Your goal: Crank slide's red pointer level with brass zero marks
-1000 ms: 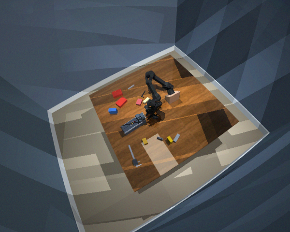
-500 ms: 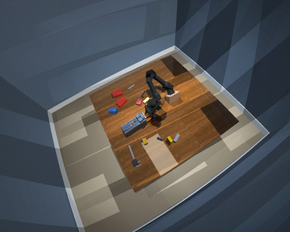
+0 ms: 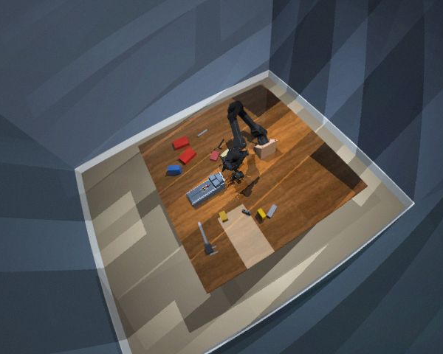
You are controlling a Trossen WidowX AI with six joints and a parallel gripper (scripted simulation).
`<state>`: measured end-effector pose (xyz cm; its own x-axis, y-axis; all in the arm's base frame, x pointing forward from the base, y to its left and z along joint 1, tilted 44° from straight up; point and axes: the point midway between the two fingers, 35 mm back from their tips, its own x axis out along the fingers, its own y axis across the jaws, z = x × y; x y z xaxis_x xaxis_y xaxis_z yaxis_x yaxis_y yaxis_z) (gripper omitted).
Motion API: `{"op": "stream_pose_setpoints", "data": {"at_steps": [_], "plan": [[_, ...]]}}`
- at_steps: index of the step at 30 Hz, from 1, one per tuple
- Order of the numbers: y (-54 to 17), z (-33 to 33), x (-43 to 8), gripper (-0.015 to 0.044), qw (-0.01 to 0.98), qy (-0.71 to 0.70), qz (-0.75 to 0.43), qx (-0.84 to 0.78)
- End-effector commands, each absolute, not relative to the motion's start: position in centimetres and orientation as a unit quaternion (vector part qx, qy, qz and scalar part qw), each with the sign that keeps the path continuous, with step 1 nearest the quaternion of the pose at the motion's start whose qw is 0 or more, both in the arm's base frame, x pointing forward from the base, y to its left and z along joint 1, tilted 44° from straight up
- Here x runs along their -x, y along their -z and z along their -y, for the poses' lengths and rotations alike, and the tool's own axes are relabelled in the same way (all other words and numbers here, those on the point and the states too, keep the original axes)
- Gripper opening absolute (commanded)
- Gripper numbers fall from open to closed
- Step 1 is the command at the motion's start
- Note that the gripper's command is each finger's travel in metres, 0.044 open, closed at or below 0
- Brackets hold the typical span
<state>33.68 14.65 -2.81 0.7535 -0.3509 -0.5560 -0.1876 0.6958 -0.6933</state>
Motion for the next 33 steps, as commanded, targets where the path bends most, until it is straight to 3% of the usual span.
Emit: {"op": "stream_pose_setpoints", "data": {"at_steps": [1, 12, 33], "plan": [[0.6, -16.8, -33.9, 0.044, 0.859, 0.049, -0.34, 0.379], [-3.4, -20.0, -33.1, 0.044, 0.857, 0.047, -0.343, 0.382], [-5.4, -20.1, -44.8, 0.044, 0.84, 0.021, -0.378, 0.388]]}}
